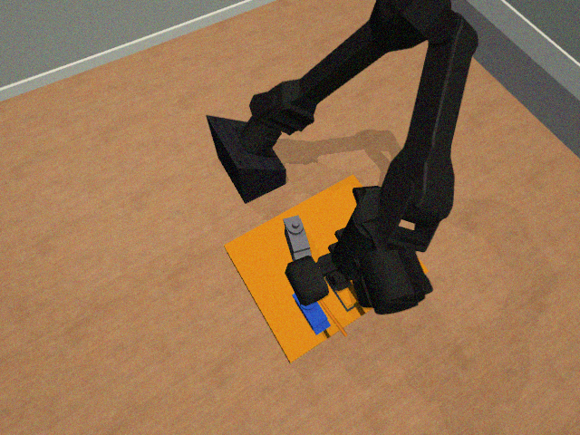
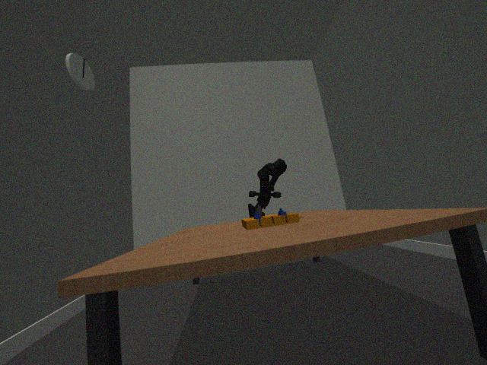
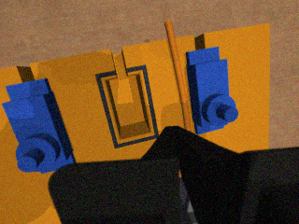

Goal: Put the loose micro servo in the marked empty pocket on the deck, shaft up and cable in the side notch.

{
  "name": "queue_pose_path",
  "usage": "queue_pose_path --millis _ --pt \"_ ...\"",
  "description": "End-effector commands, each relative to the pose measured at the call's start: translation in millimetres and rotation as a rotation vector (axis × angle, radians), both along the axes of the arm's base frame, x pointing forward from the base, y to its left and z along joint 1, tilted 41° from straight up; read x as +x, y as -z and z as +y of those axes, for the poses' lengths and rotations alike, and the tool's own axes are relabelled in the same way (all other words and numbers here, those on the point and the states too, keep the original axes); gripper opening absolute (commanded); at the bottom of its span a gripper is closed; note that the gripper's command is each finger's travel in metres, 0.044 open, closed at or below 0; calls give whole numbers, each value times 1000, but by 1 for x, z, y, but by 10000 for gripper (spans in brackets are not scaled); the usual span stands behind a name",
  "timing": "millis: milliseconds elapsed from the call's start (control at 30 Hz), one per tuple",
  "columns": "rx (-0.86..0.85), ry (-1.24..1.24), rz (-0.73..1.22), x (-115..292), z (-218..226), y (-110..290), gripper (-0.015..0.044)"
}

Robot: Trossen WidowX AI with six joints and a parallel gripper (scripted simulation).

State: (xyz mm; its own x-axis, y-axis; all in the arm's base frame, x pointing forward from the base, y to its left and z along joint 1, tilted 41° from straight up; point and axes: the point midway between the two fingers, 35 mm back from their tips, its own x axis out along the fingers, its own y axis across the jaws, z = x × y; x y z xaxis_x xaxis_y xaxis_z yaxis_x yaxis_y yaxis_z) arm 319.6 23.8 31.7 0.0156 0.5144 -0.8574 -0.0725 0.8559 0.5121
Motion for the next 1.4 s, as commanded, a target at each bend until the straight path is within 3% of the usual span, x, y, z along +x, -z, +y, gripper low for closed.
queue_pose_path --millis 0,300,1367 --pt "85 -75 19 -18 19 -14 0" --pt "169 -139 31 -35 37 -29 0" --pt "170 -139 30 -38 62 3 0"
